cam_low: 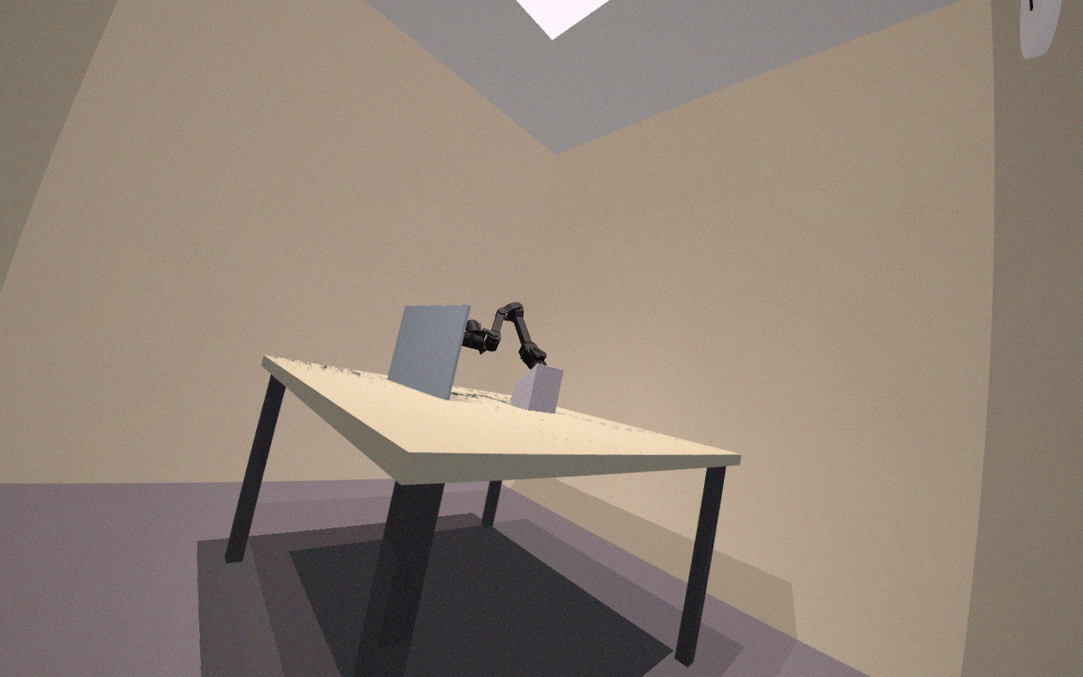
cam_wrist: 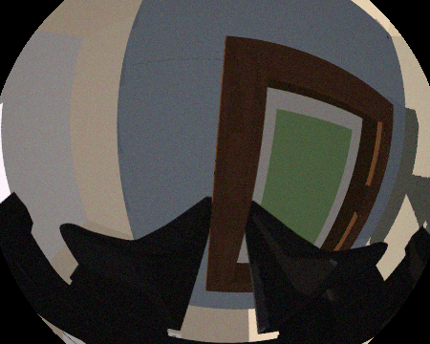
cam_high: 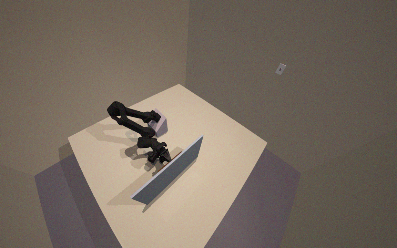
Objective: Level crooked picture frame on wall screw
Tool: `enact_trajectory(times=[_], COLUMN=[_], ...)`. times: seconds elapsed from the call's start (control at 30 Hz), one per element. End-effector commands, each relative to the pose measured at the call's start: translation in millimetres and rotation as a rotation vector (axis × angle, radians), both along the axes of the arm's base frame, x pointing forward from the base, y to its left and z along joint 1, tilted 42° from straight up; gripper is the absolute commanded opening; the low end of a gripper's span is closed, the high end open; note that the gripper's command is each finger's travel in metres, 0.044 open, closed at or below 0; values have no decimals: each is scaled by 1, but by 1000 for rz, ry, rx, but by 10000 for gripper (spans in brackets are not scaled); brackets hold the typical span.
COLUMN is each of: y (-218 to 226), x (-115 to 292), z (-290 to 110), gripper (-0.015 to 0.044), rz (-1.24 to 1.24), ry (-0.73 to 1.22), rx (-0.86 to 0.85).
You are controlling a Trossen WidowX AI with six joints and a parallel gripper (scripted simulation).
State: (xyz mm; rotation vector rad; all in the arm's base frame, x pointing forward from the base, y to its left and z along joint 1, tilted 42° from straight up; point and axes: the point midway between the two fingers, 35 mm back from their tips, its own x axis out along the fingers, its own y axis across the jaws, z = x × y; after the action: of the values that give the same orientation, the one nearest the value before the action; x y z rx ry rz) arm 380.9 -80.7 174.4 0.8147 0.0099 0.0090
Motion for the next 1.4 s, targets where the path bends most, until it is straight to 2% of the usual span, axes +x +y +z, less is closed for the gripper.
enact_trajectory(times=[0.0, 0.03, 0.37, 0.53, 0.87, 1.03, 1.37], y=[0, 0, 0, -1, -5, -6, 6], x=[0, 0, 0, -7, -98, -95, -141], z=[0, 0, 0, 1, -2, 1, 19], gripper=[0, 0, 260, 260, 260, 260, 260], rz=[-3, -3, 0, 0, -3, -9, -5], ry=[3, 3, 0, 0, 4, 6, 6], rx=[28, 28, 10, -10, -285, -261, -335])
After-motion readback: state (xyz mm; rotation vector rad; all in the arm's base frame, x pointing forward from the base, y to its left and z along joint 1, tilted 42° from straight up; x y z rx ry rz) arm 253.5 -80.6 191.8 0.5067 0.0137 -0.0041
